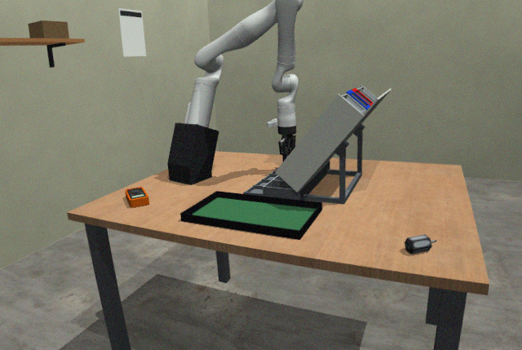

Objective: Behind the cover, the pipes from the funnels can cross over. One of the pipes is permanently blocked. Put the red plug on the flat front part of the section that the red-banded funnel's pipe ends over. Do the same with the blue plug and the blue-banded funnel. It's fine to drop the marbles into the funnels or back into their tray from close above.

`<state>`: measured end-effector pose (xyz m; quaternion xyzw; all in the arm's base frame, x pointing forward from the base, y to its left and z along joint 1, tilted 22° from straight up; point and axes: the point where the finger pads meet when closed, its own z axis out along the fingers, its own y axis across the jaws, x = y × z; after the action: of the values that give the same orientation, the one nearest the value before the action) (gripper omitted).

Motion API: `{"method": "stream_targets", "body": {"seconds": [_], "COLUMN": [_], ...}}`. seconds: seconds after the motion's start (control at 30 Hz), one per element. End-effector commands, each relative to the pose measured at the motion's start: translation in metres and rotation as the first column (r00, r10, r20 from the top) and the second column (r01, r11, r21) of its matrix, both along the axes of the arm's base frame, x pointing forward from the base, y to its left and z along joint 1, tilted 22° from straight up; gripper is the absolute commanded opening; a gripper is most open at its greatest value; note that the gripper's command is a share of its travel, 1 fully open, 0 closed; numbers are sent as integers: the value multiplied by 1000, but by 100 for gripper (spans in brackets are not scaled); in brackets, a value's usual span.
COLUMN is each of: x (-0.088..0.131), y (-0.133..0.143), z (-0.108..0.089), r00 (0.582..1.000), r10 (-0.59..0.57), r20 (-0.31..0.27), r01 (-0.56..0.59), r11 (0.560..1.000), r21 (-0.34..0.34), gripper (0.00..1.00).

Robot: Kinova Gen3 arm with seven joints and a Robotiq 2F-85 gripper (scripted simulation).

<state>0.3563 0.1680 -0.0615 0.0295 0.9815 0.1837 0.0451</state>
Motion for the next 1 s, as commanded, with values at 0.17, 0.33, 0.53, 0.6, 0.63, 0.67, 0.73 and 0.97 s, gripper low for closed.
{"method": "stream_targets", "body": {"seconds": [0.17, 0.33, 0.53, 0.6, 0.63, 0.67, 0.73, 0.97], "x": [-1, -1, -1, -1, -1, -1, -3, -3], "y": [-7, -7, -7, -7, -7, -7, -15, -15], "z": [19, 19, 19, 19, 19, 19, 38, 38], "r00": [1000, 1000, 1000, 1000, 1000, 1000, 1000, 1000], "r10": [0, 0, 0, 0, 0, 0, -1, -1], "r20": [2, 2, 2, 2, 2, 2, 1, 1], "r01": [0, 0, 0, 0, 0, 0, 1, 1], "r11": [1000, 1000, 1000, 1000, 1000, 1000, 1000, 1000], "r21": [0, 0, 0, 0, 0, 0, 0, 0], "gripper": [65, 65, 65, 65, 65, 65, 65, 65]}}
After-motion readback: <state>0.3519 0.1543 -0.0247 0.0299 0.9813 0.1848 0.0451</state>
